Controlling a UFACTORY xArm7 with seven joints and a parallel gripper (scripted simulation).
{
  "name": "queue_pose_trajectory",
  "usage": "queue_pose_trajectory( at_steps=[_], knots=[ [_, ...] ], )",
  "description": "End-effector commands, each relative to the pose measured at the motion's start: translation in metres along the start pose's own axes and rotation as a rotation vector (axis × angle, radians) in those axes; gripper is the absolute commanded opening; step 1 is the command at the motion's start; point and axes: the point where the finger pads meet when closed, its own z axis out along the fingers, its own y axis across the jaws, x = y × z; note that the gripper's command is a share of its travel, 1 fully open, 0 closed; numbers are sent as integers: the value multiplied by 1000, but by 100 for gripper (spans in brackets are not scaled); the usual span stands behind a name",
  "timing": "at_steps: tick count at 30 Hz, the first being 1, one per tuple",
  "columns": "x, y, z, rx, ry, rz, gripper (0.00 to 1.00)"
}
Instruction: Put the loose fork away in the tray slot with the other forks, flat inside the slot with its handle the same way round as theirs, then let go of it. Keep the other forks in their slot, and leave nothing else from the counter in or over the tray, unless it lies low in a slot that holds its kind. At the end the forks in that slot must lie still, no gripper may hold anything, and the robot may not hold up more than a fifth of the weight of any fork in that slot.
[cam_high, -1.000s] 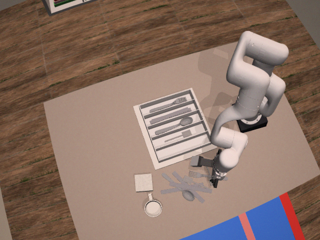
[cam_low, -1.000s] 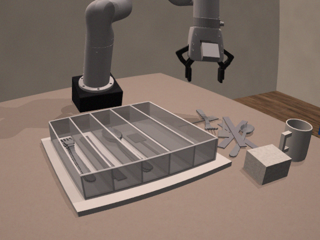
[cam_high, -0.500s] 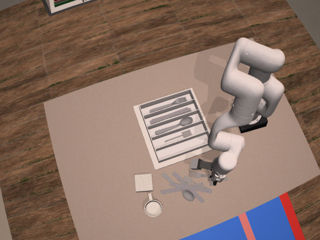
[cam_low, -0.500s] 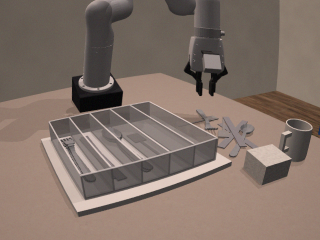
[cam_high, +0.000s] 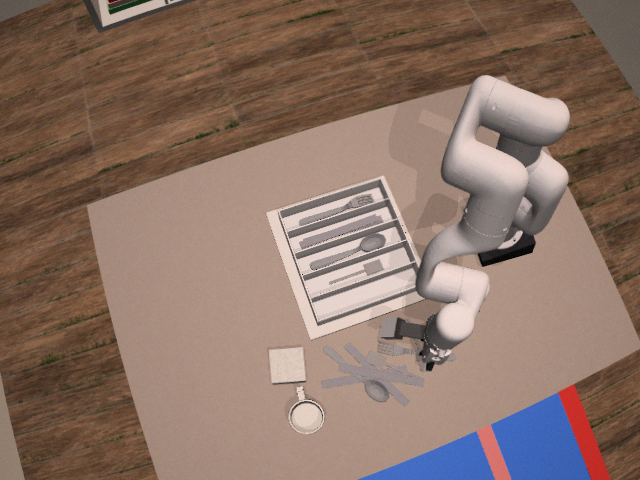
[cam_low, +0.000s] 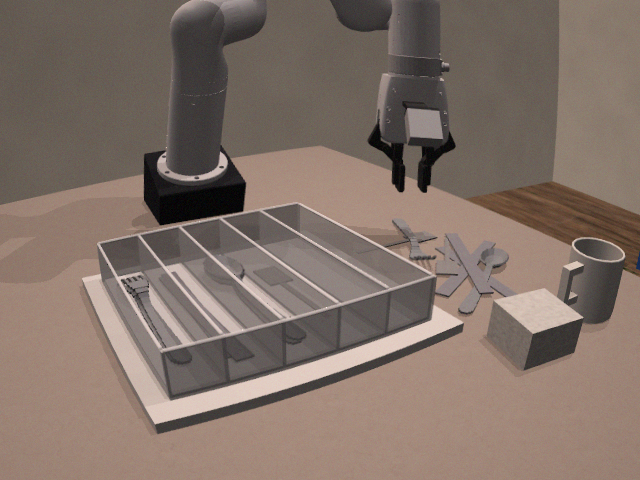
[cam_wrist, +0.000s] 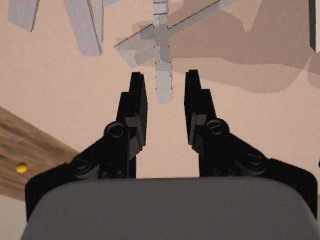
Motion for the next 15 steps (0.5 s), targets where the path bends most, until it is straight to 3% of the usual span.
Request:
queue_pose_trajectory(
  at_steps=[1, 15],
  knots=[
    [0, -1, -1, 3, 1, 0, 30],
    [1, -1, 1, 3, 2, 0, 30]
  ],
)
